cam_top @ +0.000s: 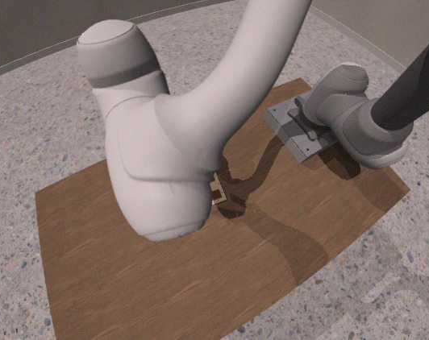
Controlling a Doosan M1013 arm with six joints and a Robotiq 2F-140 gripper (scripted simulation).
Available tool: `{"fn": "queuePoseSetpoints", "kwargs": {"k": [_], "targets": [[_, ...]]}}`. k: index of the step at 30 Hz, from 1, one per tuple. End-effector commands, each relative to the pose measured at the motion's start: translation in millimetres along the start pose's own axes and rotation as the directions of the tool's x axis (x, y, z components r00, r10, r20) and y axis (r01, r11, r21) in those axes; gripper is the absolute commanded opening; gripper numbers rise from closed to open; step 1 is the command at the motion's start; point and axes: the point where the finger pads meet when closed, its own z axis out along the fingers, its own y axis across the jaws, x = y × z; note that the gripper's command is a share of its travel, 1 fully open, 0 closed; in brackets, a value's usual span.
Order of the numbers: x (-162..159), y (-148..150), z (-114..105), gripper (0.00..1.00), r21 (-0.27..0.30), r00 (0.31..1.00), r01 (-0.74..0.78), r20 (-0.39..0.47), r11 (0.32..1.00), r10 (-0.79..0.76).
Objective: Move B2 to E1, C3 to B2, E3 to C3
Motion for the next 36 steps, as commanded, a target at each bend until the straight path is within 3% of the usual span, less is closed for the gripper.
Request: {"fn": "queuePoseSetpoints", "kwargs": {"k": [1, 6, 8, 9, 13, 21, 23, 25, 26, 36], "targets": [[-0.1, 0.1, 3.0, 1.00, 0.000, 0.961, 0.275, 0.018, 0.961, -0.275], [-0.3, 0.2, 6.5, 1.00, 0.007, 0.847, 0.532, 0.004, 0.847, -0.532], [-0.3, 0.2, 6.5, 1.00, 0.007, 0.847, 0.532, 0.004, 0.847, -0.532], [-0.3, 0.3, 7.2, 1.00, 0.008, 0.747, 0.664, -0.001, 0.747, -0.664], [-0.5, 0.4, 10.0, 1.00, 0.007, 0.609, 0.793, -0.014, 0.609, -0.793], [-0.8, 0.6, 15.1, 1.00, -0.008, 0.199, 0.980, -0.036, 0.200, -0.979], [-0.8, 0.7, 16.2, 1.00, -0.014, 0.087, 0.996, -0.039, 0.088, -0.995], [-0.8, 0.7, 16.2, 1.00, -0.014, 0.087, 0.996, -0.039, 0.088, -0.995], [-0.8, 0.7, 16.7, 1.00, -0.023, -0.078, 0.997, -0.042, -0.077, -0.996], [-1.0, 0.9, 20.4, 1.00, -0.056, -0.570, 0.821, -0.038, -0.568, -0.821]]}}
